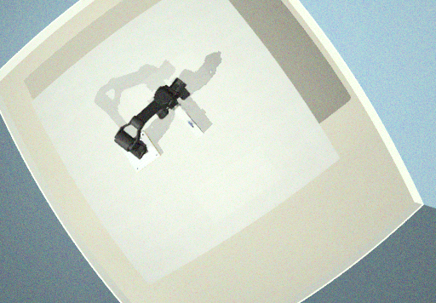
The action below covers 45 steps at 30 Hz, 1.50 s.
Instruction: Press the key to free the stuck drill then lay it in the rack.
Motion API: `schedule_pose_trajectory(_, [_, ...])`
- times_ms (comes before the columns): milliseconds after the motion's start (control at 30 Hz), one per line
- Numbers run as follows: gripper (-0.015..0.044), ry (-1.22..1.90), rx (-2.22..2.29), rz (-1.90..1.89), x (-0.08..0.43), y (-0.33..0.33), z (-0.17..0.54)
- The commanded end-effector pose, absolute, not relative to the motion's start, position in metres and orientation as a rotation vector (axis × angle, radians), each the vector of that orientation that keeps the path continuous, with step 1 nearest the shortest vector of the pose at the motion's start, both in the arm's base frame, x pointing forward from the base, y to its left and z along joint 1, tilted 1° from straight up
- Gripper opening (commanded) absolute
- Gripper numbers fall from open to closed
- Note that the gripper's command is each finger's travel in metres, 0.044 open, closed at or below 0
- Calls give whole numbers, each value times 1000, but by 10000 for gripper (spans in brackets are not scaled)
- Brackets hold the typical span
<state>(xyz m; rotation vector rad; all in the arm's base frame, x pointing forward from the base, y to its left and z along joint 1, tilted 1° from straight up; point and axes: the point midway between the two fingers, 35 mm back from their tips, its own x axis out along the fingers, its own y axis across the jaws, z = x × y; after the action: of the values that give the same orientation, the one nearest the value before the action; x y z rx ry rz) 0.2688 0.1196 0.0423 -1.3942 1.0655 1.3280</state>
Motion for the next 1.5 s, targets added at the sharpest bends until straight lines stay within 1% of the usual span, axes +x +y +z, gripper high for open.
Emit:
schedule_pose_trajectory(0, [440, 1070, -1400, 1334, 267, 117, 36])
schedule_pose_trajectory(67, [440, 1070, -1400, 1334, 267, 117, 36])
schedule_pose_trajectory(600, [20, 1068, -1394, 1329, 268, 119, 39])
schedule_pose_trajectory(700, [0, 1068, -1394, 1329, 268, 119, 39])
schedule_pose_trajectory(1467, [0, 1068, -1398, 1335, 264, 141, 41])
